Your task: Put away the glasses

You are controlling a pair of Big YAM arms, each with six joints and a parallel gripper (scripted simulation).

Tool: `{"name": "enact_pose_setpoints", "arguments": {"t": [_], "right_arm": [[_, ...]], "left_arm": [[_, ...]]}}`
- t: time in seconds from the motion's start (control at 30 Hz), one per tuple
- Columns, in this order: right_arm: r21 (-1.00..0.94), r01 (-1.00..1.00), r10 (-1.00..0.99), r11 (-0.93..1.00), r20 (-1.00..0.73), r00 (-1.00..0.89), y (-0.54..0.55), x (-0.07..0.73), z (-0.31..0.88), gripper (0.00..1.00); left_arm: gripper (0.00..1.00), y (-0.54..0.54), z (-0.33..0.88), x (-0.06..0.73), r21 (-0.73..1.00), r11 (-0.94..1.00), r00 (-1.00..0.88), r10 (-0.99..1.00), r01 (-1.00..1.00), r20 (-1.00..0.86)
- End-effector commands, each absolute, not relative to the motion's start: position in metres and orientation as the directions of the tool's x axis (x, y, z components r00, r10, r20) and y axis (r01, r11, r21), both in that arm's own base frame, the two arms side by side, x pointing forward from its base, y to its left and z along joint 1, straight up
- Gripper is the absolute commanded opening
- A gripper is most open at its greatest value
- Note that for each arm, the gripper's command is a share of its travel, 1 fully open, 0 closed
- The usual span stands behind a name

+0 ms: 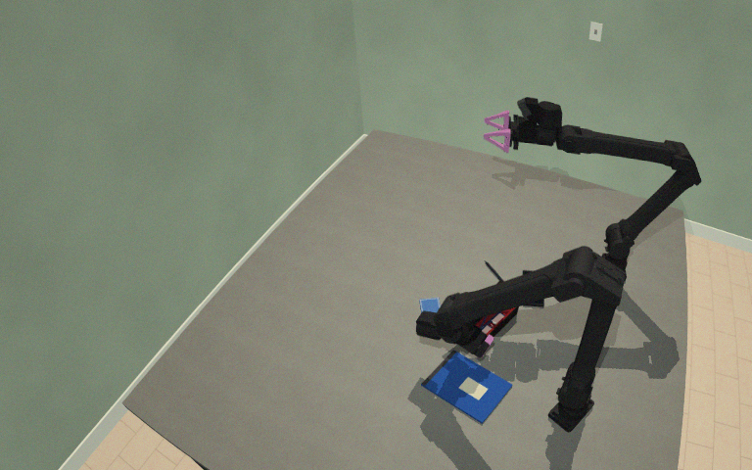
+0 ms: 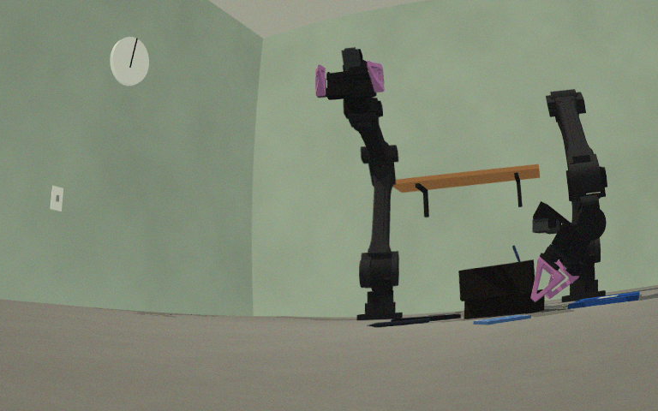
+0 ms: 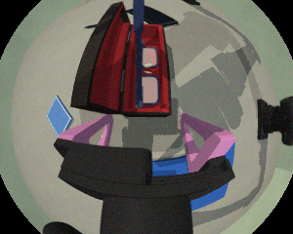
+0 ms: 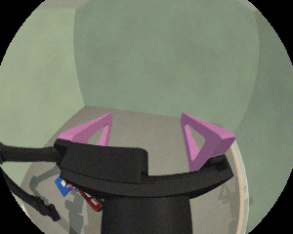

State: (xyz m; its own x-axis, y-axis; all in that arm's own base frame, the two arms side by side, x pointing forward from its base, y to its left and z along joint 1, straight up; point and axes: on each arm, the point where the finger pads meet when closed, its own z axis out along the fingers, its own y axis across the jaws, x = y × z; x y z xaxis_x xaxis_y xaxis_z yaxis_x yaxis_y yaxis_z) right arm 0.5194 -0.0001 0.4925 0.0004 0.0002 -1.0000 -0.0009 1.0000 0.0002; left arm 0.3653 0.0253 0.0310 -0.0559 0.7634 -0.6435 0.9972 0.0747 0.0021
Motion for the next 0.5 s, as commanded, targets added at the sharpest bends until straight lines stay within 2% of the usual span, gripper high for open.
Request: {"name": "enact_pose_setpoints", "arguments": {"t": [0.0,0.47], "right_arm": [[0.004,0.001,0.004,1.000,-1.000,0.016,-0.001,0.518,0.503,1.00],[0.004,0.001,0.004,1.000,-1.000,0.016,-0.001,0.518,0.503,1.00]], "left_arm": [[0.96,0.022,0.025,0.369,-0.003,0.080,-0.064,0.761,0.997,-0.645],[0.96,0.011,0.012,0.370,-0.004,0.080,-0.064,0.761,0.997,-0.645]]}}
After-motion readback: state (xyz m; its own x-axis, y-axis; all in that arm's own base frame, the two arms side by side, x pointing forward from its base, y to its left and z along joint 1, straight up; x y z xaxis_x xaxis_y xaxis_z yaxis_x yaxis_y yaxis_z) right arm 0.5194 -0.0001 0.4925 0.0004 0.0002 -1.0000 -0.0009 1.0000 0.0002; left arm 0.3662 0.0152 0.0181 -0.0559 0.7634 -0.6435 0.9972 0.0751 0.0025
